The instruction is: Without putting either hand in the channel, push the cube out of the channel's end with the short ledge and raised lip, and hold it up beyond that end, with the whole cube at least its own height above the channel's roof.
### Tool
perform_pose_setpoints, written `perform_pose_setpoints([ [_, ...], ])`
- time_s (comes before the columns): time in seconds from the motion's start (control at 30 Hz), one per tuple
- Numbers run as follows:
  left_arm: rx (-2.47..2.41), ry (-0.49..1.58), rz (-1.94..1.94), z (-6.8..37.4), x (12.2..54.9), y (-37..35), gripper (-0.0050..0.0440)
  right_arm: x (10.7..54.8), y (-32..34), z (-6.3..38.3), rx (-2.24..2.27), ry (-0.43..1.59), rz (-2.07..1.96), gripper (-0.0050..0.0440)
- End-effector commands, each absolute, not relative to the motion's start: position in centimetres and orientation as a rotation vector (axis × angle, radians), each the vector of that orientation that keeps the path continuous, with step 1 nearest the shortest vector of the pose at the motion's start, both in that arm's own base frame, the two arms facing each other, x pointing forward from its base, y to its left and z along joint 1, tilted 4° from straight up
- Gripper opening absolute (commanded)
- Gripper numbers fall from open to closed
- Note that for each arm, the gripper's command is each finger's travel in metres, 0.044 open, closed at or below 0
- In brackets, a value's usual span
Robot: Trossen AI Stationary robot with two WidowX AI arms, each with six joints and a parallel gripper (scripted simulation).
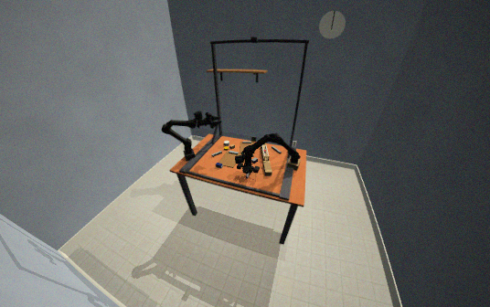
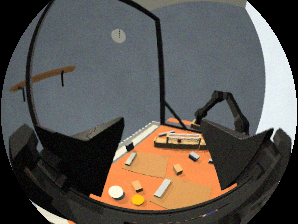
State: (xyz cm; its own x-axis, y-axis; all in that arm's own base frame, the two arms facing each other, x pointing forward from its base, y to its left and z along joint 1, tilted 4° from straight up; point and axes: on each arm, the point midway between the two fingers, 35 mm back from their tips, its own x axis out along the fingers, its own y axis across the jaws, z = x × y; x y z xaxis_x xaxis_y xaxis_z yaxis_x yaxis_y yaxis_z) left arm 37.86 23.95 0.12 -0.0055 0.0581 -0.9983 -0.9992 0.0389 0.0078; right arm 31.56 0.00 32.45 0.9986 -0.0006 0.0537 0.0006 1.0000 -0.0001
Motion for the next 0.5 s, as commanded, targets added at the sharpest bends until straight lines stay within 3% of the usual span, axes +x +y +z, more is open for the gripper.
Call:
perform_pose_setpoints([
  [0.0, -1.135, 1.146, 1.189, 2.5, 38.5, 24.2, 0.0, 31.4, 0.0, 33.1, 0.006, -0.07, -0.002, 0.04],
  [0.47, -1.136, 1.131, 1.184, 4.7, 38.6, 24.1, 0.0, 31.4, 0.0, 33.1, 0.006, -0.07, -0.002, 0.04],
])
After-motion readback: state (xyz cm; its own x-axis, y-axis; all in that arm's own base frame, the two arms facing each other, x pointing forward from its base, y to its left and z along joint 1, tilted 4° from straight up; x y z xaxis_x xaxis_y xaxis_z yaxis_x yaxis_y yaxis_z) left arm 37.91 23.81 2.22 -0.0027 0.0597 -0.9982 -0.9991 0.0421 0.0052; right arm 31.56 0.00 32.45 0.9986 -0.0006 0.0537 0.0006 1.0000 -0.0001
